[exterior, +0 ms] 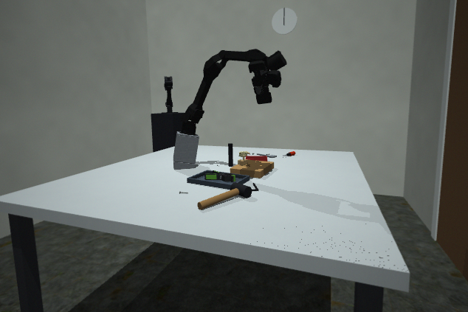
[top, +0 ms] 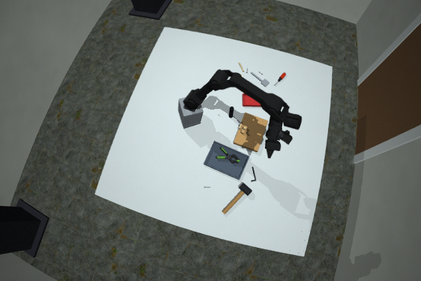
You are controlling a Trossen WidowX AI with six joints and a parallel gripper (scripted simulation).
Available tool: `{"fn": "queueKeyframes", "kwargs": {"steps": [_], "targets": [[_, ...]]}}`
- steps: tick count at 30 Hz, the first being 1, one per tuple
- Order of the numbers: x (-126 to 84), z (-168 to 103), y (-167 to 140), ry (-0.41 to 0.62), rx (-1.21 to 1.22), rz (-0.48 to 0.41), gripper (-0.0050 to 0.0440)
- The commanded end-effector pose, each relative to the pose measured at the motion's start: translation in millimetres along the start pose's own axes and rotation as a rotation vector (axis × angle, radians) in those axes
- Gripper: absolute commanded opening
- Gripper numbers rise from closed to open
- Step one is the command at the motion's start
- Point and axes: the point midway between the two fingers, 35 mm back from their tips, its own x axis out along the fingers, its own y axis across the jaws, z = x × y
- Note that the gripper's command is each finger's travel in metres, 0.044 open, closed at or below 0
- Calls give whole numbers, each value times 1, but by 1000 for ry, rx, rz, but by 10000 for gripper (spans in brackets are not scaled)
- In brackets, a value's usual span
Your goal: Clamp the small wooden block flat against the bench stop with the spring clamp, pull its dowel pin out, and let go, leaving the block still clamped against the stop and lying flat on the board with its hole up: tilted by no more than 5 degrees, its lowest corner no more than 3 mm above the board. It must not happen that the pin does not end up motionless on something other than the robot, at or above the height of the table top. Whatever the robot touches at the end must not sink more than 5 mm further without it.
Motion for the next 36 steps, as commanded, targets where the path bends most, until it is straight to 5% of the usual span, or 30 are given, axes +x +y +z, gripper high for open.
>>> {"fn": "queueKeyframes", "kwargs": {"steps": [1, 17, 32, 36], "targets": [[0, 0, 0, 0, 0, 0, 0], [0, 0, 0, 0, 0, 0, 0], [3, -4, 41, -20, 8, 125, 360], [3, -5, 47, -22, 10, 144, 408]]}}
